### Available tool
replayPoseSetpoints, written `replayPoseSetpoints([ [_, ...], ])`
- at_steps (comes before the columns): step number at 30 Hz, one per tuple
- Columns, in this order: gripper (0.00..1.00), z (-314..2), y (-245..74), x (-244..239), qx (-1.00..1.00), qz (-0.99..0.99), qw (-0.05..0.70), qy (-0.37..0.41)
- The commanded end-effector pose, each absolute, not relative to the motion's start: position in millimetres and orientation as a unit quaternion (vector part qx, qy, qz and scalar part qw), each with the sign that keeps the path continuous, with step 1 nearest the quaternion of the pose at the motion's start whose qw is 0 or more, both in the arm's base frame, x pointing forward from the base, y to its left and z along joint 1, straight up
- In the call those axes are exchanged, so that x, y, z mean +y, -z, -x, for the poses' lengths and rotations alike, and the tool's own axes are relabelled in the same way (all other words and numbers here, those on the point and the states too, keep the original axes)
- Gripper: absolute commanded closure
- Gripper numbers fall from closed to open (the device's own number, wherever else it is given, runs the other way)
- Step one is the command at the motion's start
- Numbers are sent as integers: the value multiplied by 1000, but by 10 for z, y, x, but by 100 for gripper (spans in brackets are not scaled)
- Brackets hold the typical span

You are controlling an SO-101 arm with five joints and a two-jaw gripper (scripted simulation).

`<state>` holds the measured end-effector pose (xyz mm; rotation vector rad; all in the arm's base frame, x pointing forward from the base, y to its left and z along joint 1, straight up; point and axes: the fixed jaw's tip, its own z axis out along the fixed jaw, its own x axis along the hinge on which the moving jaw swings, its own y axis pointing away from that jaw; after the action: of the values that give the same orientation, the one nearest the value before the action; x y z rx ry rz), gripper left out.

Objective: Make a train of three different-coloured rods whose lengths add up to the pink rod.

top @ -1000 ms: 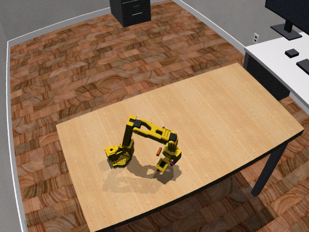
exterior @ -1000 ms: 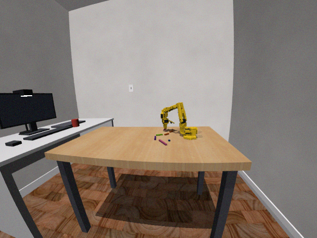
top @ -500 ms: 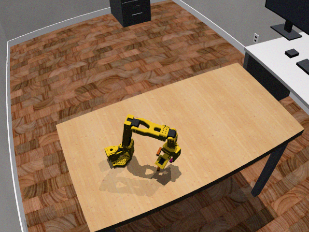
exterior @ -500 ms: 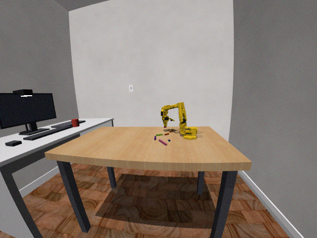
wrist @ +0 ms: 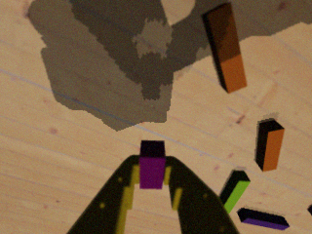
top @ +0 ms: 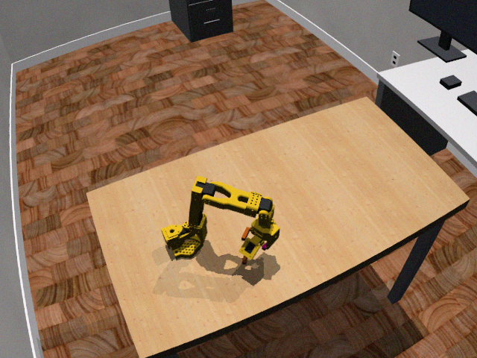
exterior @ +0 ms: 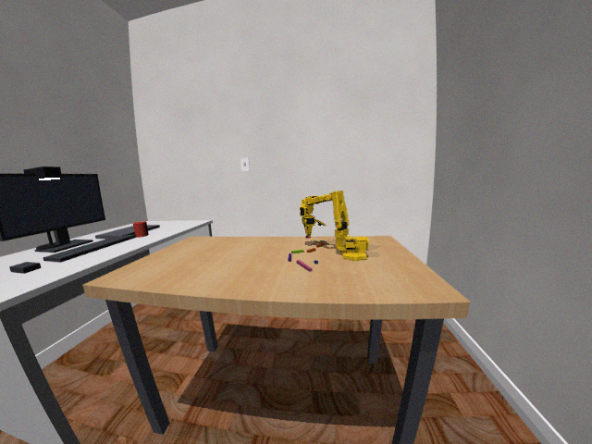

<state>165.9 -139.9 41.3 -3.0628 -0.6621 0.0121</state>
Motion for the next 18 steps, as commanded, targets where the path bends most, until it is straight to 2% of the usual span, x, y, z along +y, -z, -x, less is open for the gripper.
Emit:
replayPoseSetpoints([
  [1,100,-1759,-584,-1442,-207,978,-31,25],
  [18,100,-1850,-584,-1200,-140,989,-25,31],
])
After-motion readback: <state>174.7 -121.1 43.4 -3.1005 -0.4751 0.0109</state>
